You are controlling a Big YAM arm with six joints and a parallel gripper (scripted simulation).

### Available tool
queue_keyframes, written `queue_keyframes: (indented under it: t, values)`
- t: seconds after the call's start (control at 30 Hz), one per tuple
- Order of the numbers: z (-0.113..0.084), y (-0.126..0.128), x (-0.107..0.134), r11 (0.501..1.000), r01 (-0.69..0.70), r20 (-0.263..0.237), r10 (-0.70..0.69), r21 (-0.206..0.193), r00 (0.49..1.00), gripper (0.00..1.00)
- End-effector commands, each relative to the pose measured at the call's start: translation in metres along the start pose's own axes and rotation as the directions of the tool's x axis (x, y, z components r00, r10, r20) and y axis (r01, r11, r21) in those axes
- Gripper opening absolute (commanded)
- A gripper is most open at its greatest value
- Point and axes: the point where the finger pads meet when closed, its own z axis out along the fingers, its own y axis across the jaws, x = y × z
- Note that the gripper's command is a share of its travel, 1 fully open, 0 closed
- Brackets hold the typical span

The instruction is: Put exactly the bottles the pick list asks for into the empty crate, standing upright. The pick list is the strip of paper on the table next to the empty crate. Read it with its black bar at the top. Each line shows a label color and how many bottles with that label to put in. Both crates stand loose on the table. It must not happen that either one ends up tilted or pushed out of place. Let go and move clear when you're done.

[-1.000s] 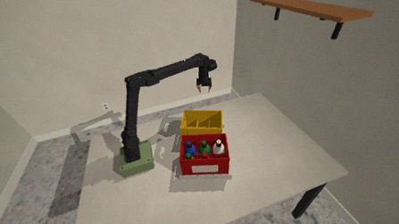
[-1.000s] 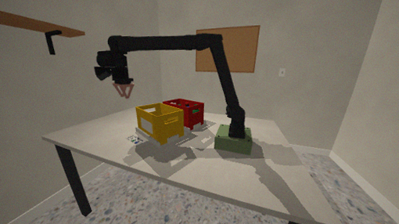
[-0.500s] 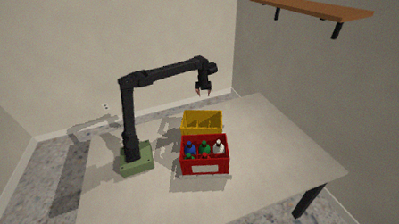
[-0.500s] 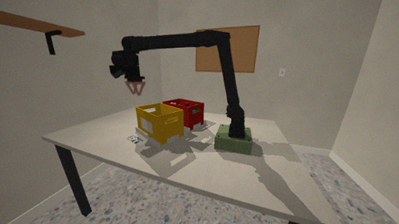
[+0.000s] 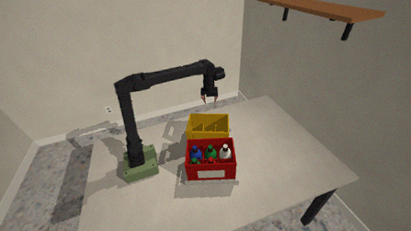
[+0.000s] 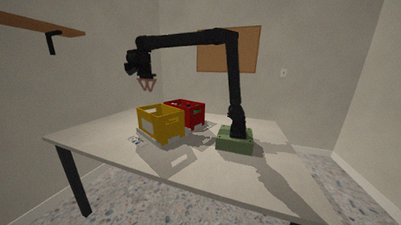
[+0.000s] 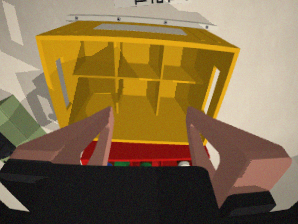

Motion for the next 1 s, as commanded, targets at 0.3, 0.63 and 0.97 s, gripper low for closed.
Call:
queue_keyframes:
  t: [0.3, 0.63, 0.97]
  values:
    - [-0.018, 0.003, 0.056, 1.0, 0.019, 0.006, -0.019, 0.011, 1.0, 0.61]
    - [-0.027, 0.006, 0.105, 1.0, 0.019, 0.001, -0.019, 0.003, 1.0, 0.61]
    - [-0.034, 0.008, 0.144, 1.0, 0.019, 0.0, -0.019, 0.002, 1.0, 0.61]
